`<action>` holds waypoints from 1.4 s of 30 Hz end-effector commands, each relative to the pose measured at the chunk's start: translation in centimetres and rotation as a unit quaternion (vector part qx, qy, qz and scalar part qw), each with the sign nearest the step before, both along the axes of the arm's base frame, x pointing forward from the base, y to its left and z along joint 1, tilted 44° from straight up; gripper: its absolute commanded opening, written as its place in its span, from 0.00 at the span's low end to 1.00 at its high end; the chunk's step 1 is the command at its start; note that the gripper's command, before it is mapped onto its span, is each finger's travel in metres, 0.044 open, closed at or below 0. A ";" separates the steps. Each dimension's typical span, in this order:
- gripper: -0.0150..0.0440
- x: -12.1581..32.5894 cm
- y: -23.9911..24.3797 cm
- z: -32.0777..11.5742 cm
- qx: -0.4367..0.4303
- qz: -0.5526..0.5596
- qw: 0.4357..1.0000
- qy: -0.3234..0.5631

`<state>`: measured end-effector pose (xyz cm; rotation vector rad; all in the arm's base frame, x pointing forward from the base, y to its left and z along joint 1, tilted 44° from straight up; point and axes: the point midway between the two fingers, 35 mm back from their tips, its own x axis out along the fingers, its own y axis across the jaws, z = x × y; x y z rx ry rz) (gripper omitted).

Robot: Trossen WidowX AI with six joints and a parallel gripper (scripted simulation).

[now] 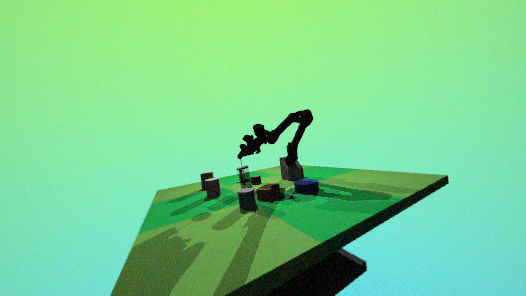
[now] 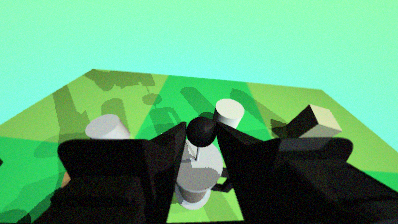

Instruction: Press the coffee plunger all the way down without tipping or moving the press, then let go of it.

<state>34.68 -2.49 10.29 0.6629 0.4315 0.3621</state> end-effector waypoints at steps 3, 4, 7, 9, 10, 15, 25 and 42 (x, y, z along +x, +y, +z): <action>0.47 -0.4 1.6 -1.9 0.011 0.009 1.000 0.022; 0.47 -0.4 1.7 -2.0 0.011 0.009 1.000 0.022; 0.47 -0.3 2.1 -2.3 0.012 0.009 1.000 0.021; 0.47 -0.2 2.3 -2.5 0.012 0.009 1.000 0.021; 0.47 -0.1 2.4 -2.5 0.013 0.009 1.000 0.021; 0.47 0.3 2.5 -2.5 0.013 0.009 1.000 0.020; 0.47 0.5 2.4 -2.5 0.013 0.009 1.000 0.020; 0.47 0.8 2.2 -2.5 0.013 0.009 1.000 0.020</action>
